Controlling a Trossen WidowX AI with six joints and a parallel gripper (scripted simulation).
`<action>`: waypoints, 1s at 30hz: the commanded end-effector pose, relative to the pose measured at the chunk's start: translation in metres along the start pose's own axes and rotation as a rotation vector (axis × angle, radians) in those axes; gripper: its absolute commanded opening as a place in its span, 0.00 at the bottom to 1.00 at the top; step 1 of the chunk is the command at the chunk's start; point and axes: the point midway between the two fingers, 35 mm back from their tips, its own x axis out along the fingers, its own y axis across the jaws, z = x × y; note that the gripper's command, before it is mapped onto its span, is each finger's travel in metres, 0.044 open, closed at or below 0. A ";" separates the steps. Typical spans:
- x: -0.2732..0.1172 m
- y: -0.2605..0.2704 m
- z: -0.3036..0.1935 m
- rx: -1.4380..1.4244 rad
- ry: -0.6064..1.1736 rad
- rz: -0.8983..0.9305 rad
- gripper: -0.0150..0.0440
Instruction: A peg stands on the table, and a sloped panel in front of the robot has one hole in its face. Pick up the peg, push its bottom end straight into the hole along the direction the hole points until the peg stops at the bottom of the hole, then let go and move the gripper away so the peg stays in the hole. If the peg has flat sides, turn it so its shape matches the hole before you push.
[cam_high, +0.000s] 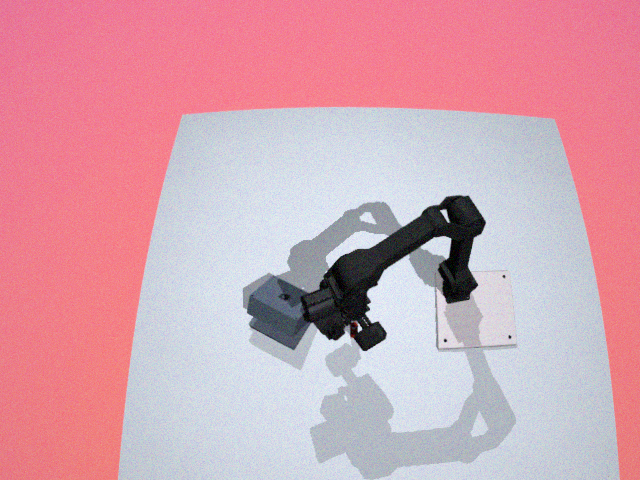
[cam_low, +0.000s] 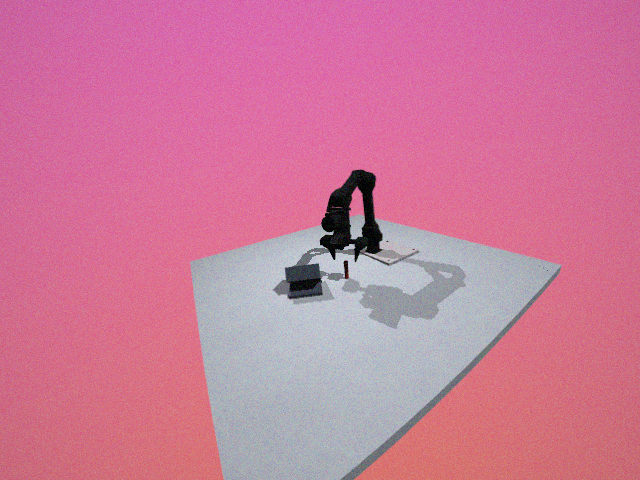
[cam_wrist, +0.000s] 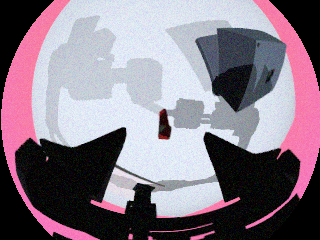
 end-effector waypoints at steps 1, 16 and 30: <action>0.010 0.001 -0.002 0.006 0.010 0.007 1.00; 0.034 0.001 -0.003 0.006 0.010 0.007 1.00; 0.043 0.001 -0.002 0.003 0.004 0.000 0.96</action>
